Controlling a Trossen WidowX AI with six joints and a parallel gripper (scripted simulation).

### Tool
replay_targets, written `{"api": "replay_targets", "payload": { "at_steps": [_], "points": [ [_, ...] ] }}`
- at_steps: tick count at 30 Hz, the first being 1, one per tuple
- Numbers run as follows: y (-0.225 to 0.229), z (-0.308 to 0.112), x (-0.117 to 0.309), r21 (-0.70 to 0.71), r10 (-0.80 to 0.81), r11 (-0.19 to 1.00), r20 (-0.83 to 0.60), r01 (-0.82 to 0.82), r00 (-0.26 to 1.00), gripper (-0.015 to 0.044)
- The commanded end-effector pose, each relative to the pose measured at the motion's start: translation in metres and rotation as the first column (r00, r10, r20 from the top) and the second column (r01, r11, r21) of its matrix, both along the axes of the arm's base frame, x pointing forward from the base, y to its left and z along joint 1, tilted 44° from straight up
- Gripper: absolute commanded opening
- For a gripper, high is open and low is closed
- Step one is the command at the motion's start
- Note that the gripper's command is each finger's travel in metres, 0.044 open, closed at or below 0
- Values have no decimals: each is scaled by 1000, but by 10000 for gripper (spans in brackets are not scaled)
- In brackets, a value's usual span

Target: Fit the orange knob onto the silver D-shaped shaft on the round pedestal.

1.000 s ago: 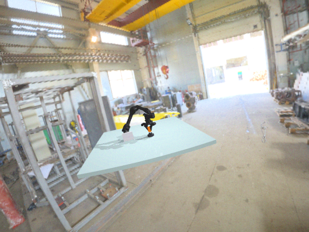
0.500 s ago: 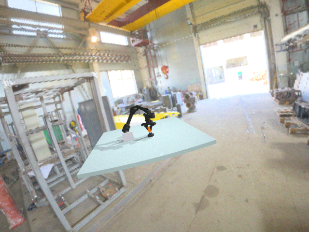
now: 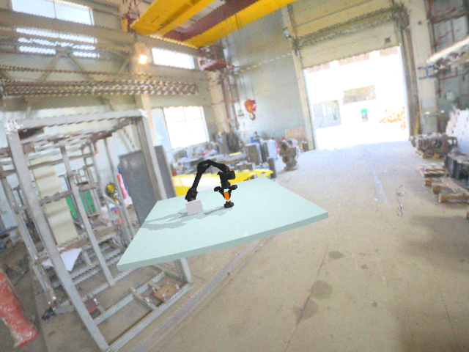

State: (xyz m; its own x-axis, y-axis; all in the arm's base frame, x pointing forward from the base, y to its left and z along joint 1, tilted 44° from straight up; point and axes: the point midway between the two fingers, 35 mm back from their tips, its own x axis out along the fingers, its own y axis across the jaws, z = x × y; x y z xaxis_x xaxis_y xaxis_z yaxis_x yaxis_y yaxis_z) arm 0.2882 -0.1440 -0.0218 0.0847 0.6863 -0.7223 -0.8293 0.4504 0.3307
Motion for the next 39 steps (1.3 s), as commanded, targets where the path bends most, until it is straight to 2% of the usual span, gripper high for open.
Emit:
{"api": "replay_targets", "payload": {
  "at_steps": [1, 32, 39],
  "points": [
    [-4, 1, 0, -8, 14, 1000, 21, -14, 1000, 0],
    [0, 2, 0, -8, 14, 1000, 21, -14, 1000, 0],
    [-2, 3, 1, -38, 159, 987, 154, -155, 975, 0]
  ]
}}
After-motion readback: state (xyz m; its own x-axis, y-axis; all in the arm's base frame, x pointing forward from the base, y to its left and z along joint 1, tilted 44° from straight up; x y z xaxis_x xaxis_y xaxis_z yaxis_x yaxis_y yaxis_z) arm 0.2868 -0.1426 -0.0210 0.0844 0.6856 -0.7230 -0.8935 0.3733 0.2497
